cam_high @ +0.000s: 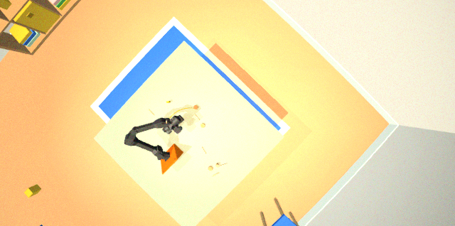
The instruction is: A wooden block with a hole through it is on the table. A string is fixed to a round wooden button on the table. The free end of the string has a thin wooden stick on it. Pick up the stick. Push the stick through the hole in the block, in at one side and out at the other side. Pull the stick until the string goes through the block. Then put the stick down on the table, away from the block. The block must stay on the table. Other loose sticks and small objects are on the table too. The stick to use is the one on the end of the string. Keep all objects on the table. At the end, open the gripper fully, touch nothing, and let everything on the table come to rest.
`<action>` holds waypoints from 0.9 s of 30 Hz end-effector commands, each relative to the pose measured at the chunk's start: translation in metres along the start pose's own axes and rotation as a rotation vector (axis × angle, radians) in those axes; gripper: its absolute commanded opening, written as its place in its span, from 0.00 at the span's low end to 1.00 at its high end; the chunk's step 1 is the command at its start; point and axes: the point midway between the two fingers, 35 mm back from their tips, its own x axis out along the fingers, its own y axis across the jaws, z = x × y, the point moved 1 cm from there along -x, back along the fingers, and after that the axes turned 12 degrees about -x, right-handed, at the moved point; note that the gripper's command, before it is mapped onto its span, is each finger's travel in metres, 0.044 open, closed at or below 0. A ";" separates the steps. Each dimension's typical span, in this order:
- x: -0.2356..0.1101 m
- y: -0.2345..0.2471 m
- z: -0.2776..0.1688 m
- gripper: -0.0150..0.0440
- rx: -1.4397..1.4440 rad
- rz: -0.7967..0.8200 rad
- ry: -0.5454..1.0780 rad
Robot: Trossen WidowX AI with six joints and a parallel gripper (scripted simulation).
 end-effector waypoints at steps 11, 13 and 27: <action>-0.003 0.002 -0.008 0.25 -0.004 -0.027 -0.118; -0.003 0.003 -0.010 0.25 -0.004 -0.032 -0.157; 0.001 0.005 -0.023 0.25 -0.005 -0.068 -0.337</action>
